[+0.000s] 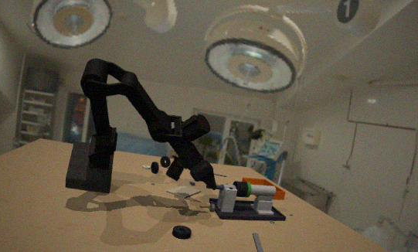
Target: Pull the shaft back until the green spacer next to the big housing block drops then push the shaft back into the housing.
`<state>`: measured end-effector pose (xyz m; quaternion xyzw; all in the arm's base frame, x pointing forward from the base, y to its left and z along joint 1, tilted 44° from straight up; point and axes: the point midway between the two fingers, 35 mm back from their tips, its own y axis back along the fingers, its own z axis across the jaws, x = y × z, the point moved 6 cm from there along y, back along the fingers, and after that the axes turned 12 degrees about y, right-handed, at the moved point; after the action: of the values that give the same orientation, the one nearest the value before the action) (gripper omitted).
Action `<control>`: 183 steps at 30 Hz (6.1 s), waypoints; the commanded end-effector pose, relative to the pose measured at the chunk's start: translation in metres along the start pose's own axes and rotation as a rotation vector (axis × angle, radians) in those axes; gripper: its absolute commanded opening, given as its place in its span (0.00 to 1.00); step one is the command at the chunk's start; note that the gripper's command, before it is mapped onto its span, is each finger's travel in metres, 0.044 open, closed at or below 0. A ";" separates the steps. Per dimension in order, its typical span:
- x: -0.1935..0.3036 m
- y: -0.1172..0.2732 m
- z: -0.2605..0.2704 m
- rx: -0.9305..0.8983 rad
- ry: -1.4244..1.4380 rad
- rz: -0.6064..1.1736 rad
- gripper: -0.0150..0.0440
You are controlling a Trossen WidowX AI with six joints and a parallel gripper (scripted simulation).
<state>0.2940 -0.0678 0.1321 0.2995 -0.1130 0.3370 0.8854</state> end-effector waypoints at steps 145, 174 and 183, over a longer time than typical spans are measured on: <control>-0.015 -0.027 -0.003 0.000 0.003 0.004 0.25; -0.018 -0.025 -0.004 0.000 0.003 0.003 0.25; -0.018 -0.024 -0.004 0.000 0.003 0.003 0.25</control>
<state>0.2971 -0.0897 0.1108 0.2988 -0.1138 0.3381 0.8851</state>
